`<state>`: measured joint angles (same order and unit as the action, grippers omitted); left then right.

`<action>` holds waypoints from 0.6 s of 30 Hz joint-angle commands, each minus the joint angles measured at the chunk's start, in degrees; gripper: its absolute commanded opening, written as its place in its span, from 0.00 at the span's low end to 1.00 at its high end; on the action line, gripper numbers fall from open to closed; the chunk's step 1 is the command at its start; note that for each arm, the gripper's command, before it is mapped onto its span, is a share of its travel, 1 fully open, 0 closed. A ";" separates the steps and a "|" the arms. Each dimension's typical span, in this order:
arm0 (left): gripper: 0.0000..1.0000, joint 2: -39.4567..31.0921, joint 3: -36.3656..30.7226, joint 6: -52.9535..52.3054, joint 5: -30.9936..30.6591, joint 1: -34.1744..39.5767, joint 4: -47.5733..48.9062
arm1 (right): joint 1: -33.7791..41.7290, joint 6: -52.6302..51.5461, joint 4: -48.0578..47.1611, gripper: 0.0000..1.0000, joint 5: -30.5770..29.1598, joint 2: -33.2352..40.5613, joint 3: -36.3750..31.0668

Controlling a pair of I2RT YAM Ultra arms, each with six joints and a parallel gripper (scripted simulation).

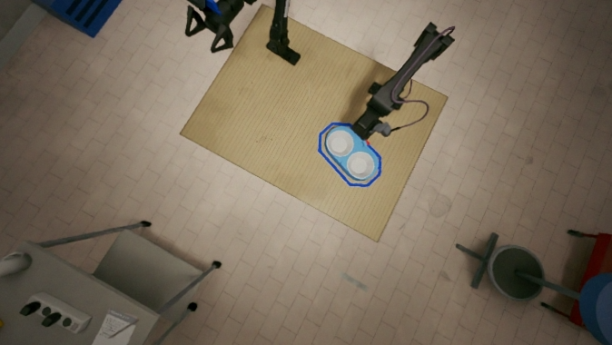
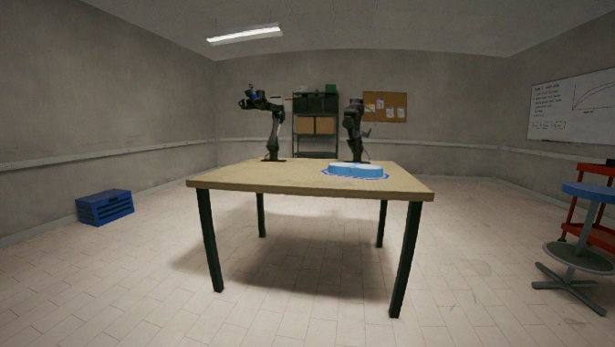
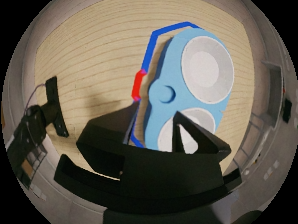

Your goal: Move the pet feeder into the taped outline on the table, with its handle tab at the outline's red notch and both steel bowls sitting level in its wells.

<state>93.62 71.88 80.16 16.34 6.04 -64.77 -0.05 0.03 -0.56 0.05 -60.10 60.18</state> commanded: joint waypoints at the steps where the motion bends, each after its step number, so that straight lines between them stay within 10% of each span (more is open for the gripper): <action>1: 0.47 -1.84 2.15 0.63 1.16 0.12 -1.45 | 0.30 0.51 -1.57 1.00 0.25 1.58 2.49; 18: 0.47 -14.41 0.77 -37.34 -3.80 -1.50 25.15 | 0.67 0.07 -0.11 1.00 -0.03 2.16 2.43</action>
<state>82.30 69.01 51.48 12.86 4.80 -45.17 -0.05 0.03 -0.49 0.05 -60.10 60.18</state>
